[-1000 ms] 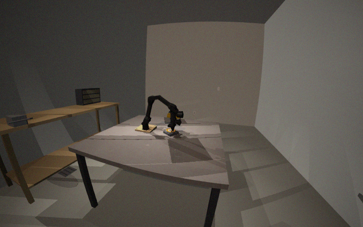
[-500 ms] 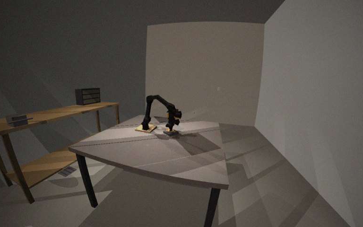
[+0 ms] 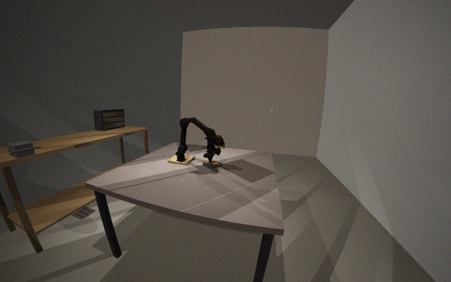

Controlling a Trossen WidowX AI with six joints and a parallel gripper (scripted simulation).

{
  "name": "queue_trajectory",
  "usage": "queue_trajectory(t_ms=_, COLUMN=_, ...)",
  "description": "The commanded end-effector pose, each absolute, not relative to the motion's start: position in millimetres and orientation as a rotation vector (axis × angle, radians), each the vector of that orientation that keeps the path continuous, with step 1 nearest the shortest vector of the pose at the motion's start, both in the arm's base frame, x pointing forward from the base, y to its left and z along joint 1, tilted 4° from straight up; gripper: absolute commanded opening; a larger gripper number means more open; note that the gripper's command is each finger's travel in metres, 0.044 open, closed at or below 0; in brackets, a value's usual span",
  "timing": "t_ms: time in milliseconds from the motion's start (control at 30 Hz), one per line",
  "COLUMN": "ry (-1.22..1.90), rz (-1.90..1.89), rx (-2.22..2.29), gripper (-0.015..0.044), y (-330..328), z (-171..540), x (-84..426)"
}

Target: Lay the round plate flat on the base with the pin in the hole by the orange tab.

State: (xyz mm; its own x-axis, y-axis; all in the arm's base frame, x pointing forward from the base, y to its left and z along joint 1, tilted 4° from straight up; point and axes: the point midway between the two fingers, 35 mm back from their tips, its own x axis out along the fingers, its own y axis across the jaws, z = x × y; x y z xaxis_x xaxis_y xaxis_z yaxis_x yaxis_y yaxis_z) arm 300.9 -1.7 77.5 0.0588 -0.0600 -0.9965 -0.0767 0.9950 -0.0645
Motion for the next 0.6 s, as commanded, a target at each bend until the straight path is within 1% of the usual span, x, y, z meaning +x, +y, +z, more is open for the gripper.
queue_trajectory(t_ms=0, ry=1.519, rz=0.014, rx=-0.116, gripper=0.0, y=-2.3, z=76.2, x=294.1)
queue_trajectory(t_ms=567, ry=1.519, rz=0.014, rx=-0.116, gripper=0.0, y=-0.2, z=74.6, x=284.8)
